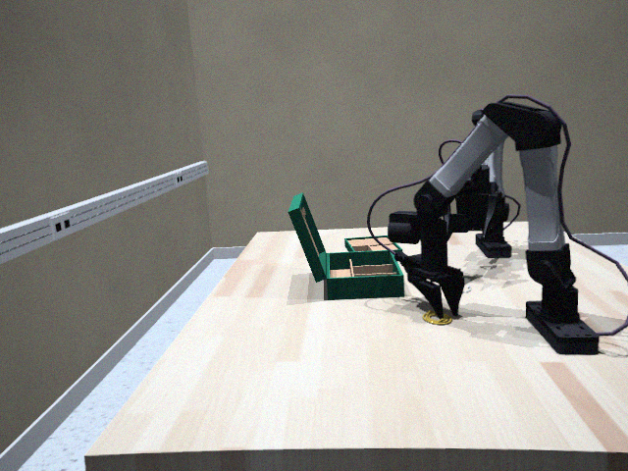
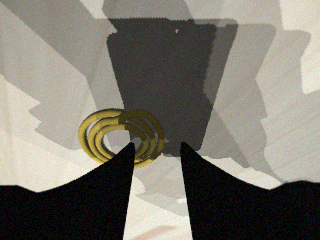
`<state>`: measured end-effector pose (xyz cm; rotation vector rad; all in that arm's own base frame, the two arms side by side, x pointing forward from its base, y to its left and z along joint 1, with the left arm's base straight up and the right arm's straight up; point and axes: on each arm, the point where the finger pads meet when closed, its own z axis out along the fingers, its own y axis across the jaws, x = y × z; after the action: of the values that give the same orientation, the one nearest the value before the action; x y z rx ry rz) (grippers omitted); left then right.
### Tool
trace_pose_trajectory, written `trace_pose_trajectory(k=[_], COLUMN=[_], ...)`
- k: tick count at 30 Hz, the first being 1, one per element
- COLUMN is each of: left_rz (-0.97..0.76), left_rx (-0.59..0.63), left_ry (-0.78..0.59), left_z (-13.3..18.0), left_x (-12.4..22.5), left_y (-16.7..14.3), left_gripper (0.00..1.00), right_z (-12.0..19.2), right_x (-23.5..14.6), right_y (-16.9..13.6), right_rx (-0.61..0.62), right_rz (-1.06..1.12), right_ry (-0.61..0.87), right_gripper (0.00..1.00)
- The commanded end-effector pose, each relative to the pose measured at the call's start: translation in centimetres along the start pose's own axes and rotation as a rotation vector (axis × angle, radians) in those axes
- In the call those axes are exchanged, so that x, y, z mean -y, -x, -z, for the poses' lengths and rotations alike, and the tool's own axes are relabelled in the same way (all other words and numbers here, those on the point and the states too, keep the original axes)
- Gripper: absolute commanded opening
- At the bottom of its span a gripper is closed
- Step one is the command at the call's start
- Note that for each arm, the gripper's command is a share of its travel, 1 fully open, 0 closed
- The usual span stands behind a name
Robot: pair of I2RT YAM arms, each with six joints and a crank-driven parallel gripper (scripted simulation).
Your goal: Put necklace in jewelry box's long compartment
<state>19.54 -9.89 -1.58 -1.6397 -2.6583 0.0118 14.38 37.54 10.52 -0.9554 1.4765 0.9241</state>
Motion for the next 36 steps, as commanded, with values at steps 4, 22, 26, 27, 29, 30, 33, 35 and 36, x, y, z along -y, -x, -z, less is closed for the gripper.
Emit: trace_pose_trajectory(k=[4, 22, 26, 27, 29, 30, 33, 35, 36], left_rz=[0.002, 0.004, 0.003, 0.003, 0.002, 0.001, 0.0, 0.0, 0.0], left_rx=[0.021, 0.018, 0.038, 0.037, 0.033, 0.033, 0.033, 0.033, 0.033], left_ry=[0.023, 0.021, 0.033, 0.032, 0.03, 0.03, 0.03, 0.03, 0.03], left_z=[-0.5, -0.5, 0.7, 1.1, 1.6, 2.0, 3.3, 4.3, 4.8], left_x=[-1.0, -0.4, -0.8, -0.8, -0.7, -0.7, -0.7, -0.7, -0.7], left_y=[0.9, 0.4, 0.9, 0.9, 0.7, 0.7, 0.6, 0.6, 0.5], left_gripper=[0.39, 0.0, 0.0, 0.0, 0.0, 0.0, 0.0, 0.0, 0.0], right_z=[0.0, 0.2, 0.3, 0.2, 0.2, 0.2, 0.2, 0.2, 0.2], right_x=[-0.2, -0.1, -0.1, -0.1, -0.1, -0.1, -0.1, -0.1, -0.1], right_y=[0.5, -0.1, -0.1, 0.1, 0.2, 0.2, 0.2, 0.2, 0.2], right_rx=[0.047, 0.072, 0.075, 0.08, 0.082, 0.082, 0.082, 0.082, 0.082], right_rz=[-0.01, -0.016, -0.015, -0.015, -0.015, -0.015, -0.015, -0.015, -0.015], right_ry=[-0.003, -0.01, -0.008, -0.008, -0.008, -0.008, -0.008, -0.008, -0.008], right_gripper=[1.0, 1.0, 1.0, 1.0, 1.0, 1.0, 1.0, 1.0, 1.0])
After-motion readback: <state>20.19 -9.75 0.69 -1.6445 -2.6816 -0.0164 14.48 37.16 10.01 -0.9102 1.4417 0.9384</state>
